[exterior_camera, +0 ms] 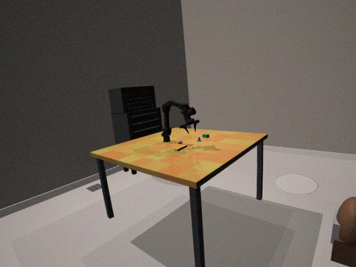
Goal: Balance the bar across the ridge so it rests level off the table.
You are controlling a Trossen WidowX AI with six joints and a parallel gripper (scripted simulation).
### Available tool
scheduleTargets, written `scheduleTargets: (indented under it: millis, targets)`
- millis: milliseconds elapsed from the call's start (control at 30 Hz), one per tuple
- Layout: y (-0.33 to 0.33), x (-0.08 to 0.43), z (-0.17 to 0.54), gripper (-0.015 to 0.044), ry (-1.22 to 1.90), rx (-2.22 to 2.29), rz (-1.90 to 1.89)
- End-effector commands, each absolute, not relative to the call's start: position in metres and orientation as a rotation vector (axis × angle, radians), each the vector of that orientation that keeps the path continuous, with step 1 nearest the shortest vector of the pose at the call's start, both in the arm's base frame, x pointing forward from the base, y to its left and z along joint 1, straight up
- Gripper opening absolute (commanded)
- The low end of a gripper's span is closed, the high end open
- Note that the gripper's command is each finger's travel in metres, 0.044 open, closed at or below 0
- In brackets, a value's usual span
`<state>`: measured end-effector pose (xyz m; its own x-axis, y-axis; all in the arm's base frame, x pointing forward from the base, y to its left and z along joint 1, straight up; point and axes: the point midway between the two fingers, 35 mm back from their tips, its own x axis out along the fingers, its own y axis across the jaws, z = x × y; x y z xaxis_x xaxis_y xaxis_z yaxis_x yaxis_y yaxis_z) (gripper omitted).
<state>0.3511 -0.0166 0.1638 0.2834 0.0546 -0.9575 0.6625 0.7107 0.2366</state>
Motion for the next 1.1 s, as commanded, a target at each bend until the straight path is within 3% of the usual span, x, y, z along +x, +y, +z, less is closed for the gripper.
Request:
scheduleTargets:
  millis: [0, 533, 1067]
  targets:
    - [-0.043, 0.349, 0.153, 0.0315, 1.248, 0.805, -0.608]
    - [-0.129, 0.327, 0.123, 0.0315, 1.209, 1.155, -1.131]
    - [-0.13, 0.328, 0.082, 0.0315, 1.208, 1.159, -1.136]
